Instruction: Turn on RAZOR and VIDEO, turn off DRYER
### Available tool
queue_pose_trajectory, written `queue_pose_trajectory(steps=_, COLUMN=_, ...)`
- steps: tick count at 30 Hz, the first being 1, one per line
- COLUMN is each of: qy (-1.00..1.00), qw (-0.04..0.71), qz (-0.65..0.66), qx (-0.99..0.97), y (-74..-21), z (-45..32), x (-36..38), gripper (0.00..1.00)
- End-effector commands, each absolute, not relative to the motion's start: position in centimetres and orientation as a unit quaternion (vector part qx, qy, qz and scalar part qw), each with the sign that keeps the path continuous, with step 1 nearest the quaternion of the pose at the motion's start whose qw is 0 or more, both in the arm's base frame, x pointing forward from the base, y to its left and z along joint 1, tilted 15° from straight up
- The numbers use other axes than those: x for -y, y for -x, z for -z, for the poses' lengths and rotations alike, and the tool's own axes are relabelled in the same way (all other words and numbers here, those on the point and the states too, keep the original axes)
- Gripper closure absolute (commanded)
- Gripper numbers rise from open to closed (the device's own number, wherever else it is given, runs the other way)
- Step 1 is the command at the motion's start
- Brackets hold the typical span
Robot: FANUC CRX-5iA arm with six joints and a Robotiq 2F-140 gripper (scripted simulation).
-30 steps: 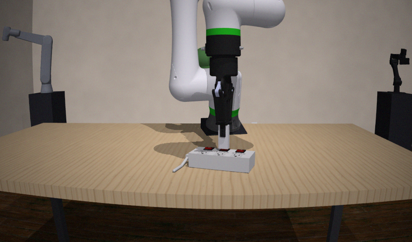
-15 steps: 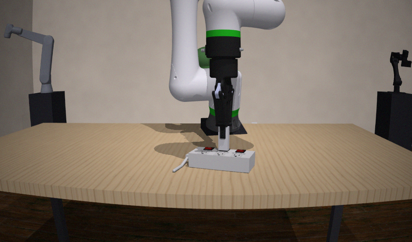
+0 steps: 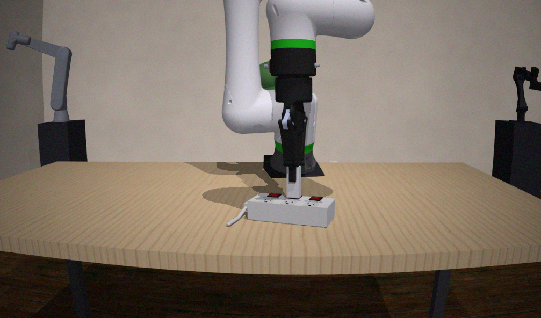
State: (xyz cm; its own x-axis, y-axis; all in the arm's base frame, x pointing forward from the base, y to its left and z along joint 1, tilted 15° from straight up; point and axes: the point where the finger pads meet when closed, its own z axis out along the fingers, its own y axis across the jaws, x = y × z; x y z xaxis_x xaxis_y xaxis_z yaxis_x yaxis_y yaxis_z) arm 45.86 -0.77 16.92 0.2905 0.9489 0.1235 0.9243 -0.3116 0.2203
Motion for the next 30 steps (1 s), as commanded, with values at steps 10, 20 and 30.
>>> queue_pose_trajectory(steps=10, qy=-0.802, qw=0.053, qz=-0.115, qx=-0.584, y=-45.5, z=-18.2, x=0.8, gripper=1.00)
queue_pose_trajectory(steps=20, qy=-0.802, qw=0.053, qz=-0.115, qx=-0.584, y=-45.0, z=-20.3, x=0.9, gripper=1.00)
queue_pose_trajectory(steps=30, qy=-0.802, qw=0.053, qz=-0.115, qx=-0.584, y=-44.9, z=-20.7, x=1.0, gripper=1.00)
